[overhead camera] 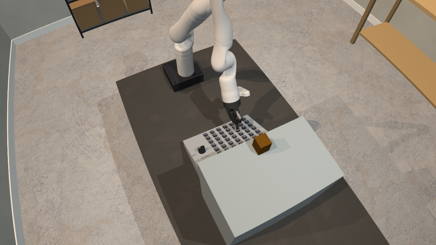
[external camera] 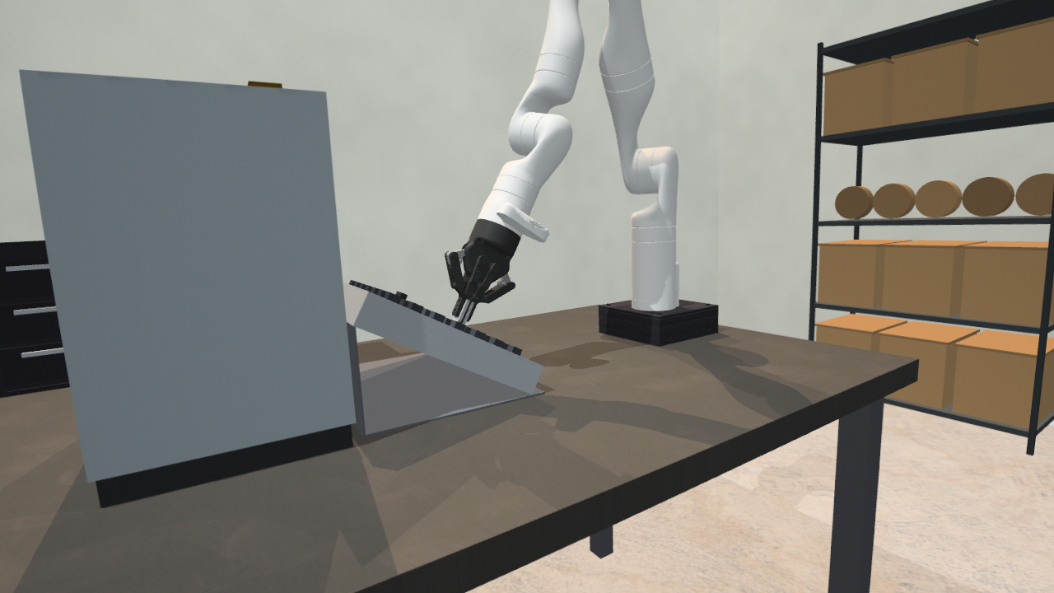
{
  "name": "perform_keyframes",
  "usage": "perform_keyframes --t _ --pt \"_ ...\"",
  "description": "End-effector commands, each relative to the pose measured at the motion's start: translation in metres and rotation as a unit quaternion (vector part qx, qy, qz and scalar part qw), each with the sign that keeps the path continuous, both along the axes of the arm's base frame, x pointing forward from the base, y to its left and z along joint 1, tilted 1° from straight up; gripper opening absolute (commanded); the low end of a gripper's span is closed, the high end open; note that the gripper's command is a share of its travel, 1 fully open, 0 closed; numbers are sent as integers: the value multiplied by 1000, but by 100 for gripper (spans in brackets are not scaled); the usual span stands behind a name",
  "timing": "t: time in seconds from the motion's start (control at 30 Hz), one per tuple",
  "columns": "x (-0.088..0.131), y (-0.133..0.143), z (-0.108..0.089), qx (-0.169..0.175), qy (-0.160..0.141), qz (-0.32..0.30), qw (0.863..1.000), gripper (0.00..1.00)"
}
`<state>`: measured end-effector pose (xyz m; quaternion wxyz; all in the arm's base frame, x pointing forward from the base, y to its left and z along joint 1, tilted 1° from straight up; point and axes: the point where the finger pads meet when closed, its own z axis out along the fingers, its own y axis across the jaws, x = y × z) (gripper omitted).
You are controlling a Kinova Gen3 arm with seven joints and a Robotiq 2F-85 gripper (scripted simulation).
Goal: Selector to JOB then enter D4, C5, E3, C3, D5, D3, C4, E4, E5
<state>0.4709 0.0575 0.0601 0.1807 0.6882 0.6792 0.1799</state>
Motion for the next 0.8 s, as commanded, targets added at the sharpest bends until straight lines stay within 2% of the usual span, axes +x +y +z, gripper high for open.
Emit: perform_keyframes --t 0.0,0.77 --pt "3 2 -1 5 -3 -5 1000 10" --pt "4 2 -2 5 -3 -5 1000 10"
